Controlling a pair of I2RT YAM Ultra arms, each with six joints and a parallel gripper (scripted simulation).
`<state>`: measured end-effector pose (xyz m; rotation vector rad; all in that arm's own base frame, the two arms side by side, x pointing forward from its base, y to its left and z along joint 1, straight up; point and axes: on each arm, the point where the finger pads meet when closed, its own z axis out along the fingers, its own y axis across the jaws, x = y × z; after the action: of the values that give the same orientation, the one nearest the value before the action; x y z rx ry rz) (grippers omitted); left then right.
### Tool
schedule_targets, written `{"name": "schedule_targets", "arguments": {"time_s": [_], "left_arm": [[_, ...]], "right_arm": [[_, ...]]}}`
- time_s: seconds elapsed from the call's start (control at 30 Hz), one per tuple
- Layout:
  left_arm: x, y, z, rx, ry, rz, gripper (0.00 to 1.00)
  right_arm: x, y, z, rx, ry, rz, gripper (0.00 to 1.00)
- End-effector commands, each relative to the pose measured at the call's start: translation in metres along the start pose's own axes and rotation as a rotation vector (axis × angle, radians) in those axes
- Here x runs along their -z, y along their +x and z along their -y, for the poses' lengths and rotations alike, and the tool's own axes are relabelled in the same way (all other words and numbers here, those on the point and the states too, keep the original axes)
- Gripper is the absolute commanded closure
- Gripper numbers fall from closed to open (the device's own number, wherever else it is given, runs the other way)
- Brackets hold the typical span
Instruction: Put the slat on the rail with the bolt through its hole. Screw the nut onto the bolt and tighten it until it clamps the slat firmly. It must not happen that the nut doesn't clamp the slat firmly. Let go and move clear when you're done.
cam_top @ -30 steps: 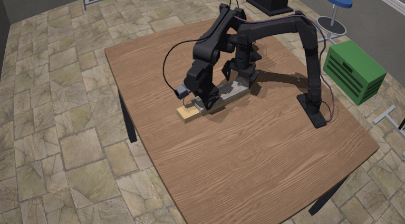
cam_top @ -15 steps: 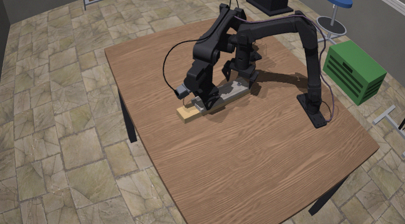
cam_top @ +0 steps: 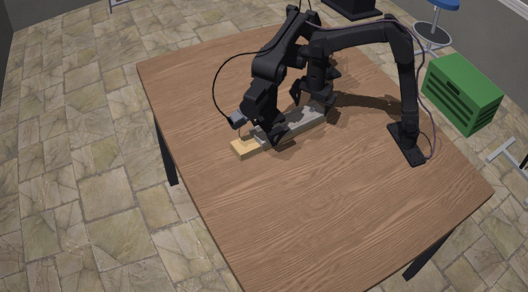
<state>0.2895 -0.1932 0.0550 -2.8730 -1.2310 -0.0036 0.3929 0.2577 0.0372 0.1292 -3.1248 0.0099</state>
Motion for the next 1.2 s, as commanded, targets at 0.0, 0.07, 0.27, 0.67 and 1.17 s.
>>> {"name": "schedule_targets", "arguments": {"time_s": [0.0,0.07,0.27,0.67,1.17], "left_arm": [[0.003,0.000,-0.002,0.000,-0.012,-0.002,0.00],[0.003,0.000,-0.002,0.000,-0.012,-0.002,0.00],[0.003,0.000,-0.002,0.000,-0.012,-0.002,0.00],[0.003,0.000,-0.002,0.000,-0.012,-0.002,0.00],[0.003,0.000,-0.002,0.000,-0.012,-0.002,0.00]], "right_arm": [[0.006,-0.002,-0.001,-0.002,-0.007,0.014,0.00],[0.006,-0.002,-0.001,-0.002,-0.007,0.014,0.00],[0.012,-0.002,-0.001,-0.002,-0.008,0.016,0.00],[0.026,-0.002,-0.001,-0.001,-0.010,0.020,0.00],[0.043,-0.002,-0.001,0.000,-0.011,0.024,0.00]]}}
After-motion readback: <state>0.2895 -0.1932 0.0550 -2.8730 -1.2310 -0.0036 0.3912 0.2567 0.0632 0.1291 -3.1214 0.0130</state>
